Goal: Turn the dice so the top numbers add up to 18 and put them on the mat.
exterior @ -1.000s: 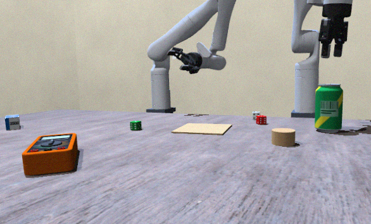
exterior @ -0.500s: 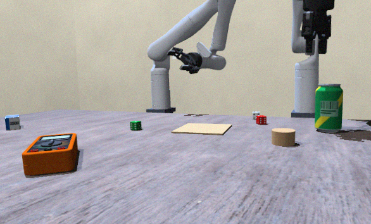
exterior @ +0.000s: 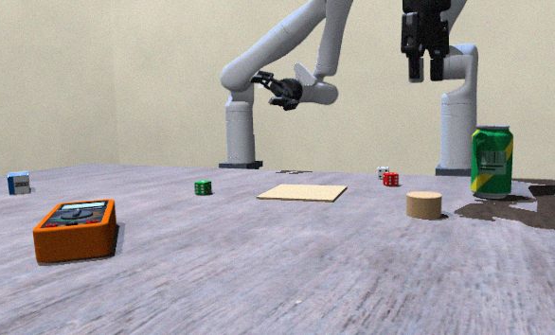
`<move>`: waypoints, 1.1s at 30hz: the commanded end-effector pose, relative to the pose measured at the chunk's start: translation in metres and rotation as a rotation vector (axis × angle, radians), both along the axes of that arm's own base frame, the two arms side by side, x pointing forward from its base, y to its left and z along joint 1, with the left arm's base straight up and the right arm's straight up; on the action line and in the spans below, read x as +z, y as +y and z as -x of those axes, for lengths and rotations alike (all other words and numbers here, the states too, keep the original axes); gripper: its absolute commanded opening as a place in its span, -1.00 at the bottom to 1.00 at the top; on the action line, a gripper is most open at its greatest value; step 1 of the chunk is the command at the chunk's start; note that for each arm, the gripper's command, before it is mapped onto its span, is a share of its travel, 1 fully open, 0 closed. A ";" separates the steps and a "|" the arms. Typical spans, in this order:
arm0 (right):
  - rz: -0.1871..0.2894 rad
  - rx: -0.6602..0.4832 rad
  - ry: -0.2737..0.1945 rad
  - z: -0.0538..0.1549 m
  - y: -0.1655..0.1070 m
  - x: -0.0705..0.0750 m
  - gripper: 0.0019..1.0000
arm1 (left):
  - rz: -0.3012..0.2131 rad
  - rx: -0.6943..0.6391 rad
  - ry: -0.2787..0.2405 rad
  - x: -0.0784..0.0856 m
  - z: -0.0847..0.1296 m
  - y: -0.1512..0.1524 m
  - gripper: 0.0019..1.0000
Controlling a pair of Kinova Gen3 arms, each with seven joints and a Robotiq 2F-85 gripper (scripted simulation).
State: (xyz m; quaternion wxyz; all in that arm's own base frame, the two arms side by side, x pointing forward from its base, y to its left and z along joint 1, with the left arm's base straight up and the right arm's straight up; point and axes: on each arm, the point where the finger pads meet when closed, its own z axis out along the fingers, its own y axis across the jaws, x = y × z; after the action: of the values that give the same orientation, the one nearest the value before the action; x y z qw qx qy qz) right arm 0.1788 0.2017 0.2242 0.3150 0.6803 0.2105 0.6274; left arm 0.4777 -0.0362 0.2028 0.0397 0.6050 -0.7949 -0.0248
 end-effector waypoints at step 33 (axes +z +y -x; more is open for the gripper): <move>-0.001 0.000 0.000 0.000 0.000 0.000 1.00 | -0.035 0.184 -0.070 -0.026 -0.085 -0.242 1.00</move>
State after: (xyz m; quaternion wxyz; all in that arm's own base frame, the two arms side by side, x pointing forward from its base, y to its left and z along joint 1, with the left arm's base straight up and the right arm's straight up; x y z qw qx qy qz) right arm 0.1788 0.2017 0.2242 0.3150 0.6803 0.2105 0.6274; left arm 0.5583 -0.2512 0.1793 0.0059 0.6681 -0.7439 -0.0135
